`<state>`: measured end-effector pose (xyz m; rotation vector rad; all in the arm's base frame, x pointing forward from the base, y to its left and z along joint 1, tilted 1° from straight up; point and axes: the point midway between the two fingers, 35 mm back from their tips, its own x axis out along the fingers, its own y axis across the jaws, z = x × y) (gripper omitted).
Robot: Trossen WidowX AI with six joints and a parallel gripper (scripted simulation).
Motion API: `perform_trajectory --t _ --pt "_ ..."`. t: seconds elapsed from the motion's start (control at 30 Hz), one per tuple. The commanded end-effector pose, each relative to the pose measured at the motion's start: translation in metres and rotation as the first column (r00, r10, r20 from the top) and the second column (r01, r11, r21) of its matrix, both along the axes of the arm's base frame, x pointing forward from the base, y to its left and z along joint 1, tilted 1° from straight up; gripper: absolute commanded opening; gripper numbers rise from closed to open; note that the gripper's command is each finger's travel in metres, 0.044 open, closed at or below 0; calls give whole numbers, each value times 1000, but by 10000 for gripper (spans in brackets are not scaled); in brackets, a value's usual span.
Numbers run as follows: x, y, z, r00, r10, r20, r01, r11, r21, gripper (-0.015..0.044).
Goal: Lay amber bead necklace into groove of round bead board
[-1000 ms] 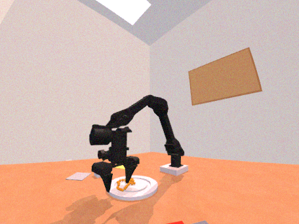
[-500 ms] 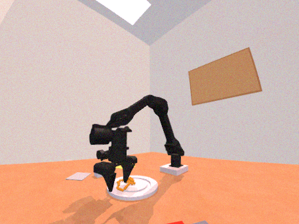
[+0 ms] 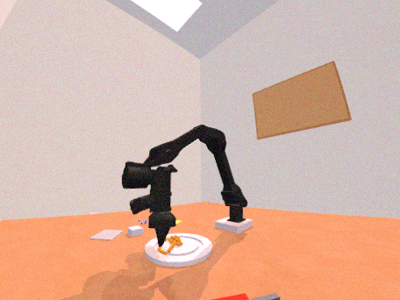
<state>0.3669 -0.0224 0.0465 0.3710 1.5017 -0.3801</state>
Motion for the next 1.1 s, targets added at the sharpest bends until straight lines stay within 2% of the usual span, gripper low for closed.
perform_trajectory --t 0.0,0.2,0.37,1.07 --pt "-6 -9 18 683 730 -19 -731 682 -21 120" --pt "-7 -11 22 453 891 -30 -892 452 -23 120" --pt "-8 -12 24 274 961 -37 -962 273 -23 120" --pt "-8 -12 23 272 961 -37 -962 272 -23 120"
